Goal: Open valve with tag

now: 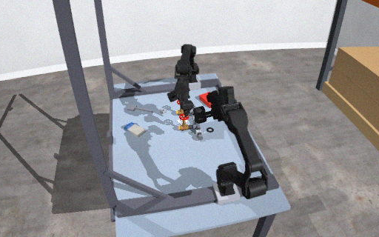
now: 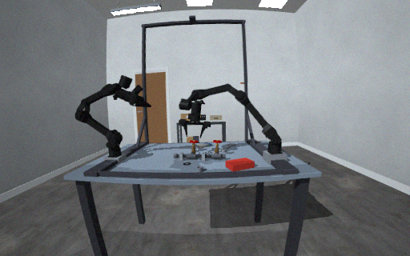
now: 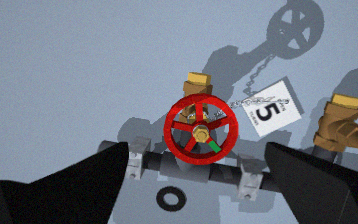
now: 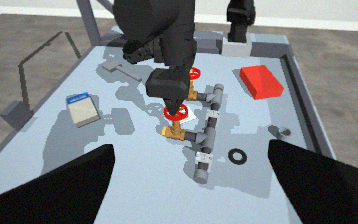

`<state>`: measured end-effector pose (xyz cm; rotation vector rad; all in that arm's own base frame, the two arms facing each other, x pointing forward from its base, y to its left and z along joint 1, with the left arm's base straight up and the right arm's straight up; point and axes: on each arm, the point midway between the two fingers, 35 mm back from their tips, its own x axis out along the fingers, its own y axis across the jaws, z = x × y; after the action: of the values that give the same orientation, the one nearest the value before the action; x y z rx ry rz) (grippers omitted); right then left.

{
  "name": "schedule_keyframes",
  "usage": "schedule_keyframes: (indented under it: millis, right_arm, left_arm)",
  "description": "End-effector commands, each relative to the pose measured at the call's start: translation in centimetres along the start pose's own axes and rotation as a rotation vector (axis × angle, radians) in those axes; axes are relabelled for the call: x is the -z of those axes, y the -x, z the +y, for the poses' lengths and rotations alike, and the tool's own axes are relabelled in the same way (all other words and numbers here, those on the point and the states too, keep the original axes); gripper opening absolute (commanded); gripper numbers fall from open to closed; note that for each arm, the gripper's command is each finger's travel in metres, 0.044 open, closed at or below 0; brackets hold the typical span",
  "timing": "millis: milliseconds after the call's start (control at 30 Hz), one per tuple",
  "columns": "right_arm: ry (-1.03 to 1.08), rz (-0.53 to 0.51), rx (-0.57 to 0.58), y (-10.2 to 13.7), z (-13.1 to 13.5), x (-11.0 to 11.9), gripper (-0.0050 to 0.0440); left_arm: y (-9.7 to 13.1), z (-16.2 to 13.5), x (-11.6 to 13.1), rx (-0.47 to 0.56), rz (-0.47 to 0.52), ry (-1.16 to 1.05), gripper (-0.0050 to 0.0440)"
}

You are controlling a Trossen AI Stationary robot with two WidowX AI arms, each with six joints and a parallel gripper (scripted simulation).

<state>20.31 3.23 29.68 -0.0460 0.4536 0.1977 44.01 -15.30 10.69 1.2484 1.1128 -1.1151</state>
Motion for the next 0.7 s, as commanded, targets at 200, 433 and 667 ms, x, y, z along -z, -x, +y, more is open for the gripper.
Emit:
schedule_keyframes:
  millis: [200,433,667]
  right_arm:
    - [0.003,-0.013,-0.003,0.27,0.08,-0.54,0.04]
    - [0.003,-0.013,-0.003,0.27,0.08,-0.54,0.04]
    - [0.003,-0.013,-0.003,0.27,0.08,-0.54,0.04]
  left_arm:
    - [0.93,0.36,-0.27,-0.011,-0.012,-0.486,0.0391]
    - [0.85,0.28,-0.27,-0.005,-0.012,-0.72,0.0391]
    - [0.71,0.2,-0.28,0.003,-0.014,-0.955,0.0391]
